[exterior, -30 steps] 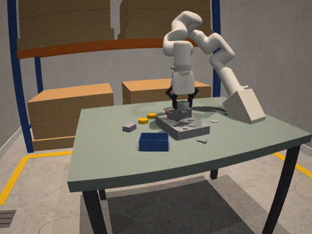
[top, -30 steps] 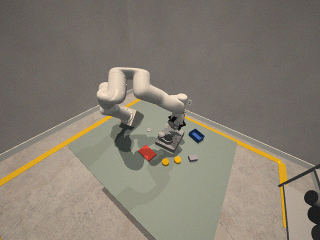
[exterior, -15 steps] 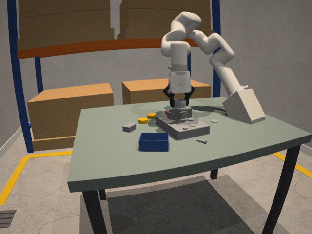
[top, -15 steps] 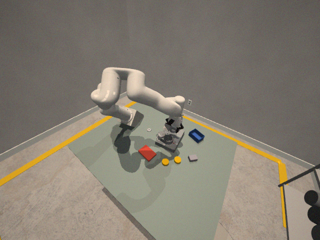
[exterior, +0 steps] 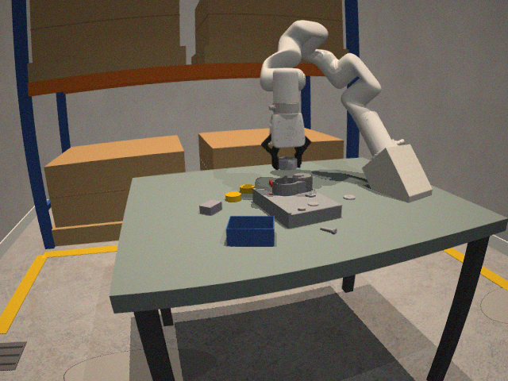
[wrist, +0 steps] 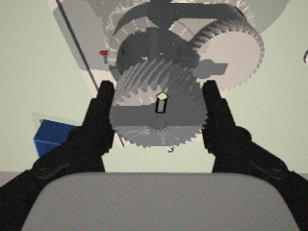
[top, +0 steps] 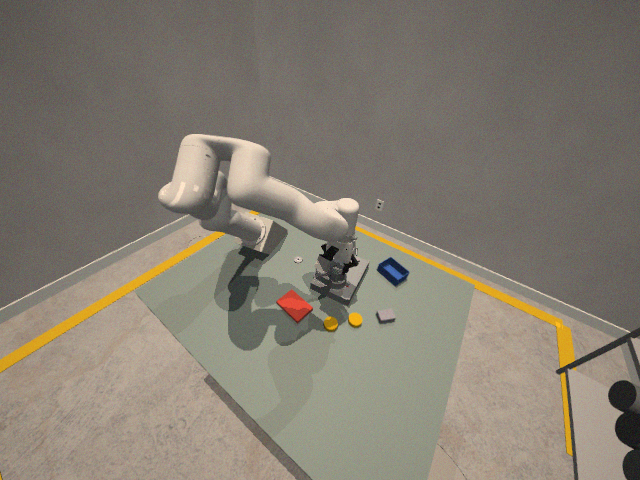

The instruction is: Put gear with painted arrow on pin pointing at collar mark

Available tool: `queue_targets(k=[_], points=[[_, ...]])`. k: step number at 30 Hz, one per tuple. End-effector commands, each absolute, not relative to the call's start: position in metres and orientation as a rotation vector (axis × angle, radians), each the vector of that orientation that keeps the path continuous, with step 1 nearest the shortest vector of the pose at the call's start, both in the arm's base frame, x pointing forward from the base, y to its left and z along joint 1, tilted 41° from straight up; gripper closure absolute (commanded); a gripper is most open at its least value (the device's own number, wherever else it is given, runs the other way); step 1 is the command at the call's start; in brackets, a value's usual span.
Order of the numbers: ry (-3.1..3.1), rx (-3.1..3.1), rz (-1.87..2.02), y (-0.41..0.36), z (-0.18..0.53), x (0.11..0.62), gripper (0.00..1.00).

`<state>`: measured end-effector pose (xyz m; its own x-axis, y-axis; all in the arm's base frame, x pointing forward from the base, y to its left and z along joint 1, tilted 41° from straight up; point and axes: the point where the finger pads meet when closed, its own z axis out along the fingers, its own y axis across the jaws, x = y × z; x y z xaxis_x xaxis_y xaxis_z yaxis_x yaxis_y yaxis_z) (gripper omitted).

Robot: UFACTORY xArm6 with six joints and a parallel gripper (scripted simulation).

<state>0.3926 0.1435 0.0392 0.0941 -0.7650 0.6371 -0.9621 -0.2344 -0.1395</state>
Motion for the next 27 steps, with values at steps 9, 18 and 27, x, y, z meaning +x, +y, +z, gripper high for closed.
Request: queue_targets(k=[9, 18, 27], points=[[-1.646, 2.104, 0.868, 0.1443, 0.0415, 0.3940, 1.00], [-1.558, 2.151, 0.844, 0.1442, 0.0420, 0.3943, 1.00], [-1.399, 2.225, 0.801, 0.1442, 0.0420, 0.3943, 1.00]])
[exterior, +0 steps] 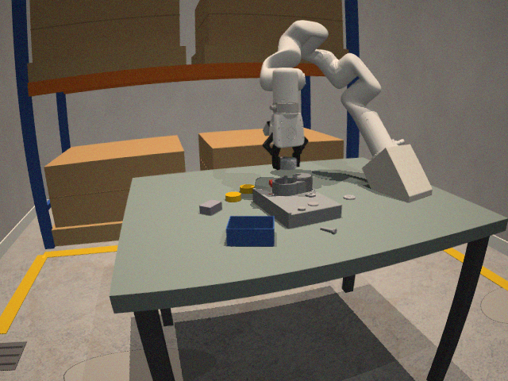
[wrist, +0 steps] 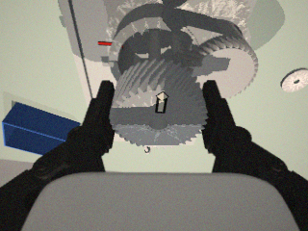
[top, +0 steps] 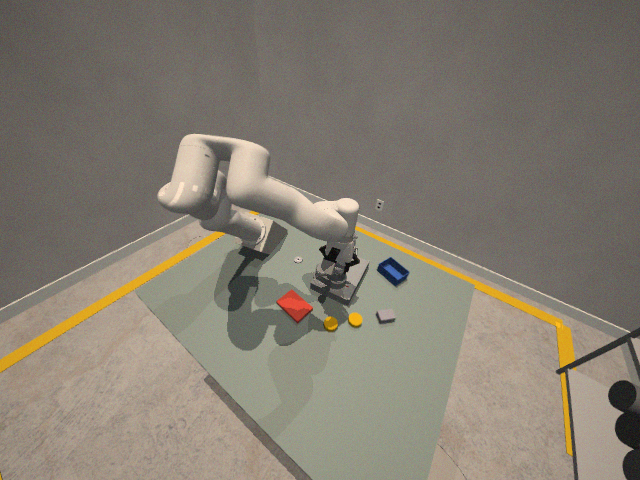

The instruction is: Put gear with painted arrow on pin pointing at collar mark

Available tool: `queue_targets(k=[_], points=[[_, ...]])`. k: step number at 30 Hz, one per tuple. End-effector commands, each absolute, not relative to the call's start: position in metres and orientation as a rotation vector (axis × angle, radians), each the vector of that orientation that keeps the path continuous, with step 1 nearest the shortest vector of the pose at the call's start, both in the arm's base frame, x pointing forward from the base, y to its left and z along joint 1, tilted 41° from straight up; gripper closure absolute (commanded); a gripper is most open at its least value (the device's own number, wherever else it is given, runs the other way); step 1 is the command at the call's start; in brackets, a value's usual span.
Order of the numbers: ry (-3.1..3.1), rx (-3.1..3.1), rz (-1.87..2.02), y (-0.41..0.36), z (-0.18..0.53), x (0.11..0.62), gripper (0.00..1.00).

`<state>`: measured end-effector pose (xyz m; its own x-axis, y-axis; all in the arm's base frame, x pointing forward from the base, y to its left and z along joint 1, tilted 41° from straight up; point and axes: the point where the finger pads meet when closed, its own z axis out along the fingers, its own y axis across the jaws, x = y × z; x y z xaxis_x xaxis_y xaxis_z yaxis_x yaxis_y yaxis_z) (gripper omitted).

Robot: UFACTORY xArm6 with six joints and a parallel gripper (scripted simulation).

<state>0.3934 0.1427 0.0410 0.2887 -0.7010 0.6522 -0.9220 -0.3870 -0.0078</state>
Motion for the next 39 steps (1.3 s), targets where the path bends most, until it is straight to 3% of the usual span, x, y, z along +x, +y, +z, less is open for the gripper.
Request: queue_targets(k=[1, 39], points=[[-1.399, 2.225, 0.801, 0.1442, 0.0420, 0.3943, 1.00], [-0.136, 2.474, 0.410, 0.1442, 0.0420, 0.3943, 1.00]])
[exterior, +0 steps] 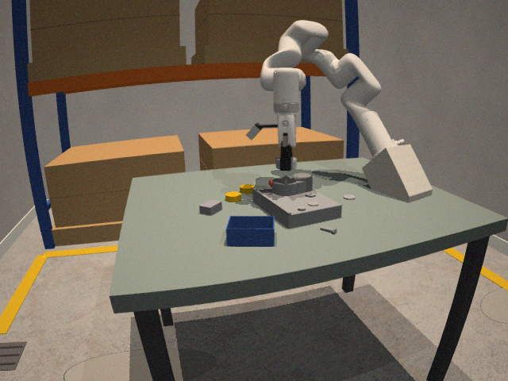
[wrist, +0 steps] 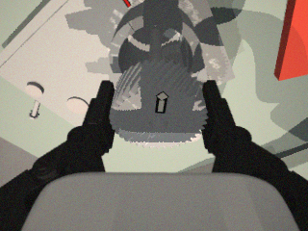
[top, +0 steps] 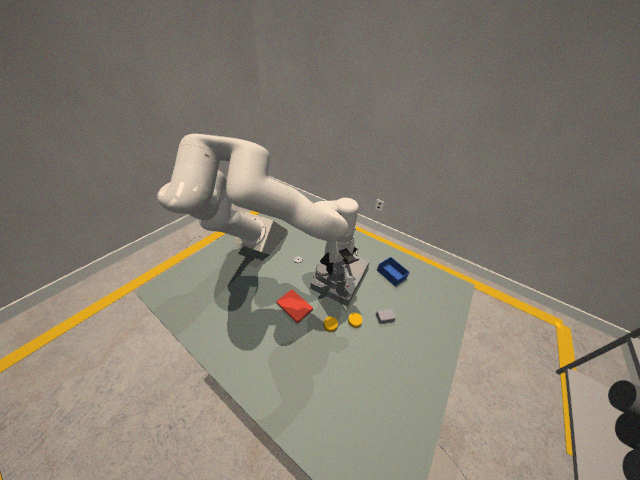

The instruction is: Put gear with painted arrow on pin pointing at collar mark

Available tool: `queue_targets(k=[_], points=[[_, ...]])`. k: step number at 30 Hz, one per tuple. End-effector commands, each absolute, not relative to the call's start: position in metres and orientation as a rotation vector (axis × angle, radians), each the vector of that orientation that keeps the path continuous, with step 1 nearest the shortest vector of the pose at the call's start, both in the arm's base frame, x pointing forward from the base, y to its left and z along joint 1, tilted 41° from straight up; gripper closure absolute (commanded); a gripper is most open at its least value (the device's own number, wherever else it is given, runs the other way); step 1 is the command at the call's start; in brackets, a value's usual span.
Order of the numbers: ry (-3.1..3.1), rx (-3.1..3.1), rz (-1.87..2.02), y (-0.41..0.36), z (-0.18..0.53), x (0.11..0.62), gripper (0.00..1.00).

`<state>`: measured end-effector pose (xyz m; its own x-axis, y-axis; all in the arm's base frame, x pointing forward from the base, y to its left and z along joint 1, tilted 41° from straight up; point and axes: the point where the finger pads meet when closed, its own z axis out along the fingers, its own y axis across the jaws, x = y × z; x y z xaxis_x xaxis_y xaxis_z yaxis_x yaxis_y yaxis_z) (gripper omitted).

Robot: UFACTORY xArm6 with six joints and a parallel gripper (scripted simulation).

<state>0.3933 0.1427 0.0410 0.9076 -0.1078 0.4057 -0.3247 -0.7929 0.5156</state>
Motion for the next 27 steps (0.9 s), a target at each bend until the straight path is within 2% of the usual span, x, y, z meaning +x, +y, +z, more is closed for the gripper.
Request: queue_targets(k=[1, 27], points=[[-0.090, 2.473, 0.394, 0.1442, 0.0420, 0.3943, 1.00], [0.944, 2.243, 0.010, 0.1442, 0.0420, 0.3943, 1.00]])
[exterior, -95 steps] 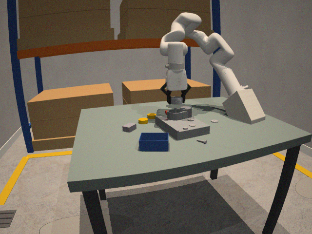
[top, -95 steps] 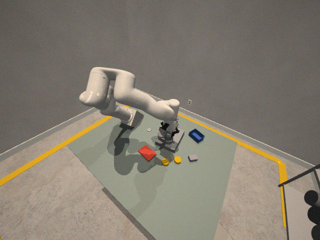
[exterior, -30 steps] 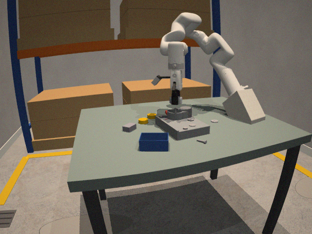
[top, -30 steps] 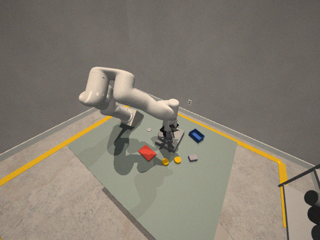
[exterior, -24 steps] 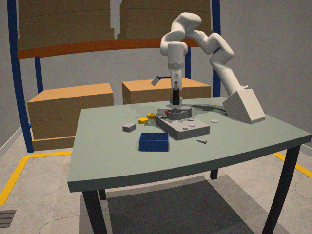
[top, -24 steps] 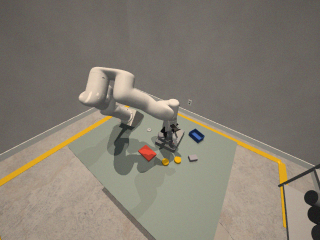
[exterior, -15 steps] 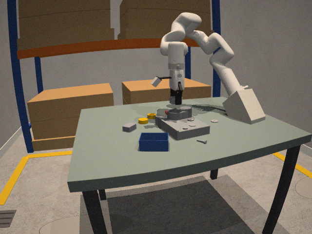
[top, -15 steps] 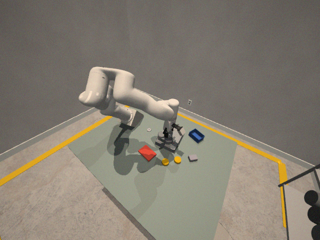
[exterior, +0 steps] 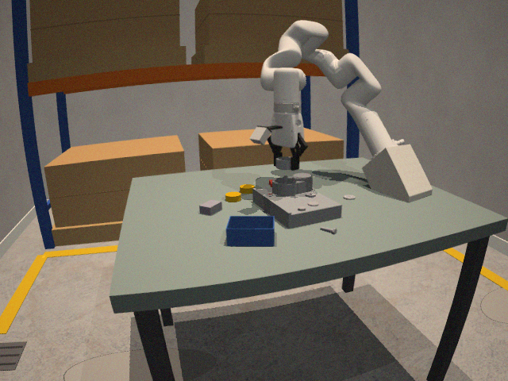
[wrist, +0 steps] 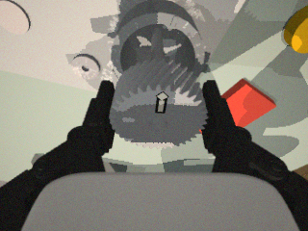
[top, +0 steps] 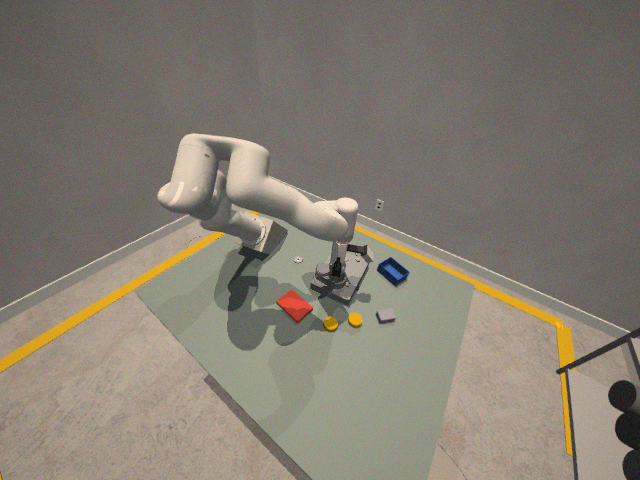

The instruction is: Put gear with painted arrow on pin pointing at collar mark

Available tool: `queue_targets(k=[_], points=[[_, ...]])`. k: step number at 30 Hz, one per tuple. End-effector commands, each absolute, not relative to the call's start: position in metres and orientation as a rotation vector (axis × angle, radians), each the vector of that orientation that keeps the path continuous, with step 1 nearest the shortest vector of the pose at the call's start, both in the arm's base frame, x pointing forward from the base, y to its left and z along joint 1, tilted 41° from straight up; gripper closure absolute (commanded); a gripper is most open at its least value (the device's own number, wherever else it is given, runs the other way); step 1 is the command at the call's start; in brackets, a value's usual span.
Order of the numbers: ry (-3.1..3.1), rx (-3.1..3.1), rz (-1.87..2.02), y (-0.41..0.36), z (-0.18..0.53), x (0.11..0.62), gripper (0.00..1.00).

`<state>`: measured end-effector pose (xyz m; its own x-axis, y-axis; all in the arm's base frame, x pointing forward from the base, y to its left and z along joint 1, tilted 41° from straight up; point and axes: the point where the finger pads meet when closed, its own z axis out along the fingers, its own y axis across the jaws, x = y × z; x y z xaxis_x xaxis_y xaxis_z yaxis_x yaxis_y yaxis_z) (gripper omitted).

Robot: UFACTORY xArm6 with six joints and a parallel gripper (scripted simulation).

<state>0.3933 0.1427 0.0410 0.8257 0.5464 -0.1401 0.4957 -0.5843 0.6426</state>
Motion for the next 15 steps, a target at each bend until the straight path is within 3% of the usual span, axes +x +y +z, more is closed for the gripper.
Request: queue_targets(k=[1, 15], points=[[0.981, 2.227, -0.005, 0.1442, 0.0420, 0.3943, 1.00], [1.361, 2.026, -0.163, 0.1442, 0.0420, 0.3943, 1.00]])
